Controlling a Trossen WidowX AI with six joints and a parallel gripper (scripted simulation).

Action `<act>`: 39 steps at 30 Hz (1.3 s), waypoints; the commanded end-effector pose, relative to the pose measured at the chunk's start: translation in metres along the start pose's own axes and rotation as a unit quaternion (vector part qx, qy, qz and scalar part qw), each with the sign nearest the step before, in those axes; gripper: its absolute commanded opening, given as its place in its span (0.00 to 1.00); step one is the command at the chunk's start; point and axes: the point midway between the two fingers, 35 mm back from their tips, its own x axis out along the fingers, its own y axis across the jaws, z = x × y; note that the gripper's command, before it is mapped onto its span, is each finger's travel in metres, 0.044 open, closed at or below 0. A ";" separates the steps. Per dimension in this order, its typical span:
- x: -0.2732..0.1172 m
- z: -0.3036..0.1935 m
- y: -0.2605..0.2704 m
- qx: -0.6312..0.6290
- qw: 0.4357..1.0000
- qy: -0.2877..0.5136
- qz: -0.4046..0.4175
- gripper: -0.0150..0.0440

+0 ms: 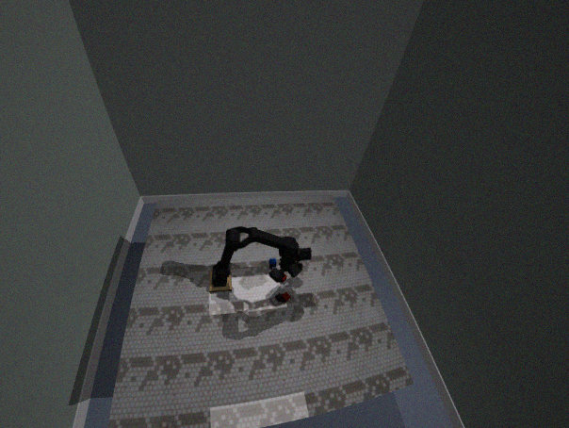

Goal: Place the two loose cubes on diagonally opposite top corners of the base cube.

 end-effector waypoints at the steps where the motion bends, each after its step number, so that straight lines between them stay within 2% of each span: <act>1: 0.009 -0.002 -0.001 -0.003 1.000 0.004 -0.001 0.70; 24: 0.042 -0.002 -0.001 -0.003 1.000 0.004 -0.001 0.70; 30: 0.042 -0.002 -0.001 -0.003 1.000 0.004 -0.001 0.44; 39: 0.029 0.000 0.001 -0.003 1.000 0.004 -0.001 0.43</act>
